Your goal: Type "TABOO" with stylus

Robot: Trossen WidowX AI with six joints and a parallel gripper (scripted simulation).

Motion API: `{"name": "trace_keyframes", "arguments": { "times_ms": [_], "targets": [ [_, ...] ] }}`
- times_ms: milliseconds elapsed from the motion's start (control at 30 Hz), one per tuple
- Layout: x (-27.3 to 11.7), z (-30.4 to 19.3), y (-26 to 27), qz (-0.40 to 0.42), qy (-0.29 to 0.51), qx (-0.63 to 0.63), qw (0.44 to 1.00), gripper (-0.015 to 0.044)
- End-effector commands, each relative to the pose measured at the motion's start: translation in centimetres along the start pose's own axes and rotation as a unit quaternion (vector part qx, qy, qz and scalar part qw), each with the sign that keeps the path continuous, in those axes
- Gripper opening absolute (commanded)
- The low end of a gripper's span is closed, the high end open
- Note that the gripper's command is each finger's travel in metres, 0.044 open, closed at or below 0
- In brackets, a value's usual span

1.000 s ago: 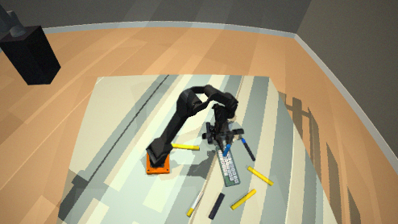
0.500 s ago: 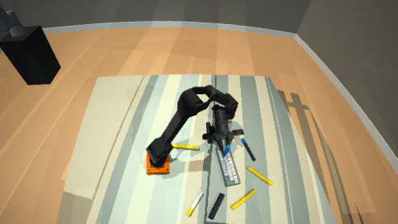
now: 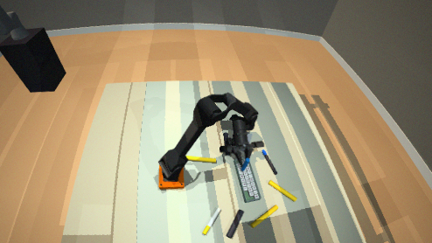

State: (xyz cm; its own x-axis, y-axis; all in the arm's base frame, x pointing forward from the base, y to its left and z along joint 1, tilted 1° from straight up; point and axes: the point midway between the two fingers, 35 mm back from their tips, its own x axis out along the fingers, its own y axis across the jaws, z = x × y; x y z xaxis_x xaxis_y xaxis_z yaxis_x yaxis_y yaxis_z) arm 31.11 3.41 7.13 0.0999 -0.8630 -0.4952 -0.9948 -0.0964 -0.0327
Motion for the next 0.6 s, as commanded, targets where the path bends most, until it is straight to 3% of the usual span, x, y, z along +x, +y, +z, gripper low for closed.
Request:
{"name": "trace_keyframes", "arguments": {
  "times_ms": [0, 567],
  "targets": [
    [0.18, 0.18, 0.06, 0.0, 0.002, -0.001, 1.0, 0.0081],
    [0.33, 0.43, 0.06, 0.0, 0.002, -0.001, 1.0, 0.0081]
  ]
}}
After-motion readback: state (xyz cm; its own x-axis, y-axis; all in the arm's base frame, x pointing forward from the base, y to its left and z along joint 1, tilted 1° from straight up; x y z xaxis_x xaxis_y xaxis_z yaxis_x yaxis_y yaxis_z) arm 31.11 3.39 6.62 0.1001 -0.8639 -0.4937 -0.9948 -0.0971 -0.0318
